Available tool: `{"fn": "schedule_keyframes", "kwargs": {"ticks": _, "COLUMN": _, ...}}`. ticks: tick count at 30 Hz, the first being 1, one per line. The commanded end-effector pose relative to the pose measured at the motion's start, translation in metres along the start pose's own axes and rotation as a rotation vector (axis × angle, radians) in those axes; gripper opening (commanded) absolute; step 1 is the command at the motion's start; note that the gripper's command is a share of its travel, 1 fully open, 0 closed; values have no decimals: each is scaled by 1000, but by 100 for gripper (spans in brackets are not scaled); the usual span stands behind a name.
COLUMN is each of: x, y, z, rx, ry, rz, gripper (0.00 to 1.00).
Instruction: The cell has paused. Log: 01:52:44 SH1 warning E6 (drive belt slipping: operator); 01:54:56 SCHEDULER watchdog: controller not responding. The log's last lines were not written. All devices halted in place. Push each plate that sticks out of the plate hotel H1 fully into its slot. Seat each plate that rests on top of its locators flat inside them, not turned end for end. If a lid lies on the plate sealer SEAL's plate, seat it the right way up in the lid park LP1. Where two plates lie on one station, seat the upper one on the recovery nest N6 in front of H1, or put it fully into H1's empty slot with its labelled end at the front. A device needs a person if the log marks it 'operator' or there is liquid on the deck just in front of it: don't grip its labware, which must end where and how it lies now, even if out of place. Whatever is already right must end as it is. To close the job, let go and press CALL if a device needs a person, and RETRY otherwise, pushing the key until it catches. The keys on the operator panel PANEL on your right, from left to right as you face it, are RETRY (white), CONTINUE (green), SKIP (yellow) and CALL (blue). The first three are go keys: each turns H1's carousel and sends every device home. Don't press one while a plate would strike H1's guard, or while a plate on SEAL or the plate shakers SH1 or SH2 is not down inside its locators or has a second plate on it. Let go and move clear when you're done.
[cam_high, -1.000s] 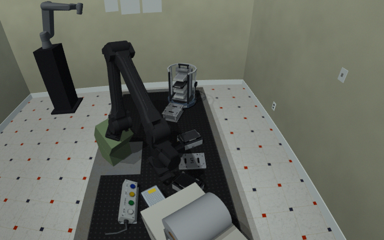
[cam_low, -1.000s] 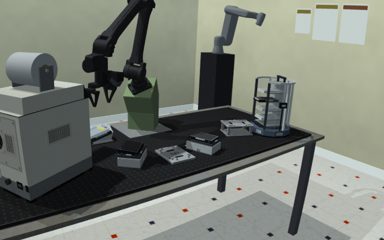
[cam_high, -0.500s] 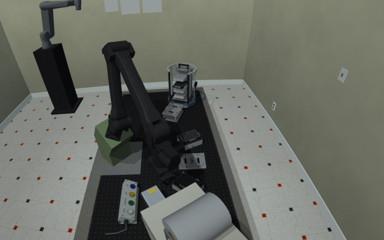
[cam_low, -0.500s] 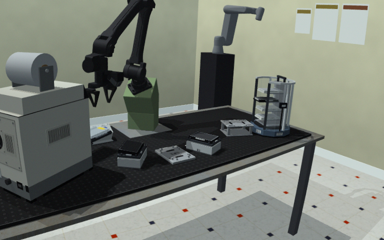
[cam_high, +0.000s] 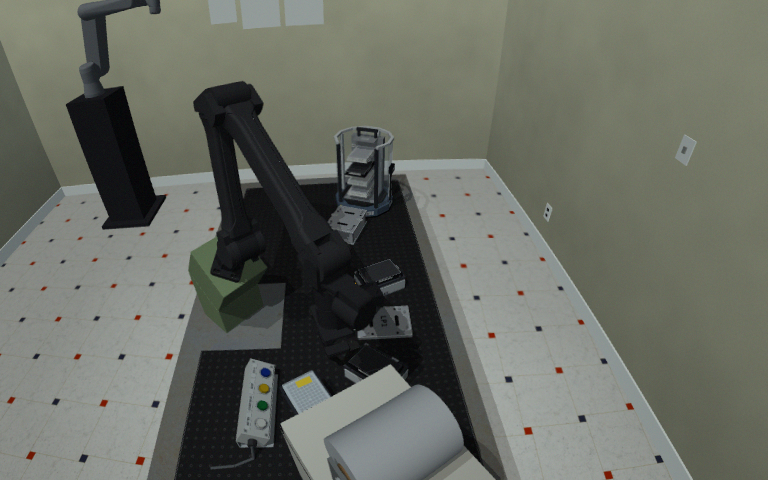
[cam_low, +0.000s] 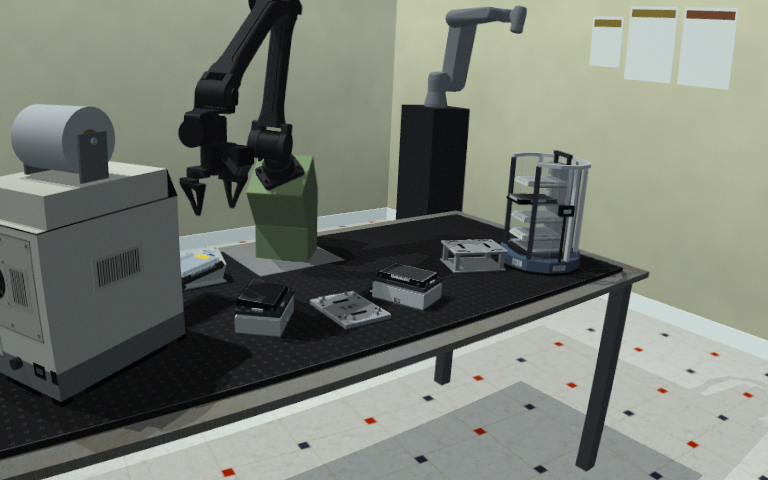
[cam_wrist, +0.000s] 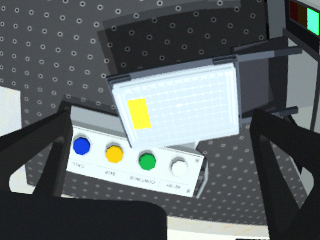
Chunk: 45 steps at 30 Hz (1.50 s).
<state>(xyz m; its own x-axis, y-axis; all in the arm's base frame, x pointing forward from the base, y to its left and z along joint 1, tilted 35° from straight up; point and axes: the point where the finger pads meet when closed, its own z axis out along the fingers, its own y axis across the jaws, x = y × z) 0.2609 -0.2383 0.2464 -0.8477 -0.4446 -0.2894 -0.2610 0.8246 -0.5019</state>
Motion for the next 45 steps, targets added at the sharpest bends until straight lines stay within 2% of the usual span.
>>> {"fn": "schedule_keyframes", "kwargs": {"ticks": 1, "x": -19, "y": -16, "z": -10, "rx": 20, "ry": -6, "rz": 167, "gripper": 100}}
{"fn": "schedule_keyframes", "kwargs": {"ticks": 13, "x": -59, "y": -5, "z": -10, "rx": 17, "ry": -12, "rz": 570, "gripper": 100}}
{"fn": "schedule_keyframes", "kwargs": {"ticks": 15, "x": -59, "y": -5, "z": -10, "rx": 17, "ry": -12, "rz": 570, "gripper": 100}}
{"fn": "schedule_keyframes", "kwargs": {"ticks": 22, "x": -83, "y": 2, "z": -10, "rx": 14, "ry": -16, "rz": 804, "gripper": 100}}
{"fn": "schedule_keyframes", "kwargs": {"ticks": 27, "x": -77, "y": -2, "z": -9, "rx": 23, "ry": -11, "rz": 986, "gripper": 100}}
{"fn": "schedule_keyframes", "kwargs": {"ticks": 32, "x": -89, "y": 5, "z": -10, "rx": 13, "ry": -17, "rz": 906, "gripper": 100}}
{"fn": "schedule_keyframes", "kwargs": {"ticks": 37, "x": -105, "y": 14, "z": -10, "rx": 13, "ry": -16, "rz": 728, "gripper": 100}}
{"fn": "schedule_keyframes", "kwargs": {"ticks": 45, "x": -129, "y": 27, "z": -9, "rx": 10, "ry": -17, "rz": 751, "gripper": 100}}
